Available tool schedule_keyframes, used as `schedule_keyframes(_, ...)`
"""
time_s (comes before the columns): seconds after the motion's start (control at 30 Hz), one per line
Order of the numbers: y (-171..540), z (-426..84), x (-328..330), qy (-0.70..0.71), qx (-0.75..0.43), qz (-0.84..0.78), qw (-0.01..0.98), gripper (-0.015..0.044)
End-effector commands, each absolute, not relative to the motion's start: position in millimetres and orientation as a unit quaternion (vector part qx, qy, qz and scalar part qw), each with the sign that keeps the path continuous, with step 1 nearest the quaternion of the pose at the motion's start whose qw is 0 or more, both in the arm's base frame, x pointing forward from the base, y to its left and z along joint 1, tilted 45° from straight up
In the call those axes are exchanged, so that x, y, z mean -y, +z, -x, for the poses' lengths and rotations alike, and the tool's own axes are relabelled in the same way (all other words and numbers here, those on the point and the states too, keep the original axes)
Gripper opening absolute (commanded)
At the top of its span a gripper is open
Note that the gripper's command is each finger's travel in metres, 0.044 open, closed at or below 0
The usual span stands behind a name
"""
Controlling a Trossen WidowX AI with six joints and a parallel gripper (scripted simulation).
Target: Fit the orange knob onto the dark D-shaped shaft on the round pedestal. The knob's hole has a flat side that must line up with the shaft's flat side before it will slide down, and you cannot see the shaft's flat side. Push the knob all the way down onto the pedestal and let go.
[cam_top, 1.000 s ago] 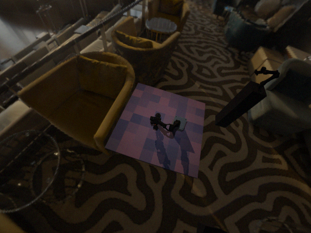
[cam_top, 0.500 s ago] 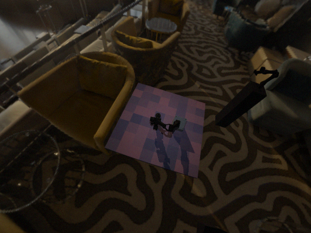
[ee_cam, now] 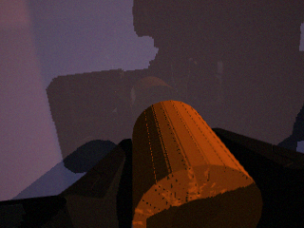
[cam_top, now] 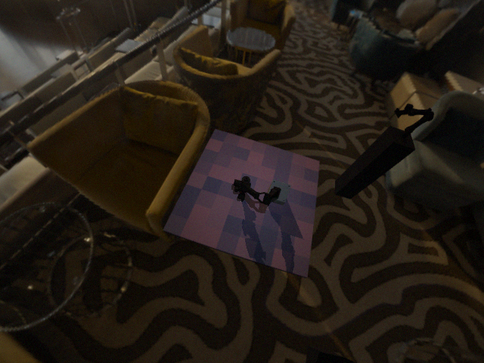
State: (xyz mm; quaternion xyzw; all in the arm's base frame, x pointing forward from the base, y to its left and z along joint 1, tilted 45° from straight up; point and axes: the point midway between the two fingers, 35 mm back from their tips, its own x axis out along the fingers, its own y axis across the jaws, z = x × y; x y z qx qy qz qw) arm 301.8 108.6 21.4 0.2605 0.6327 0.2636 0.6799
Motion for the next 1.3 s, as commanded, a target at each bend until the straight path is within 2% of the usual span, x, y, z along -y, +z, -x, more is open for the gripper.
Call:
schedule_keyframes(0.0,32.2,-305.6,-98.9,0.263,-0.629,-0.256,0.686,0.0)
schedule_keyframes(0.63,108.7,-290.9,-30.9,0.289,-0.637,-0.243,0.671,0.0)
schedule_keyframes(1.27,69.4,-305.5,-4.3,0.287,-0.639,-0.241,0.672,0.0)
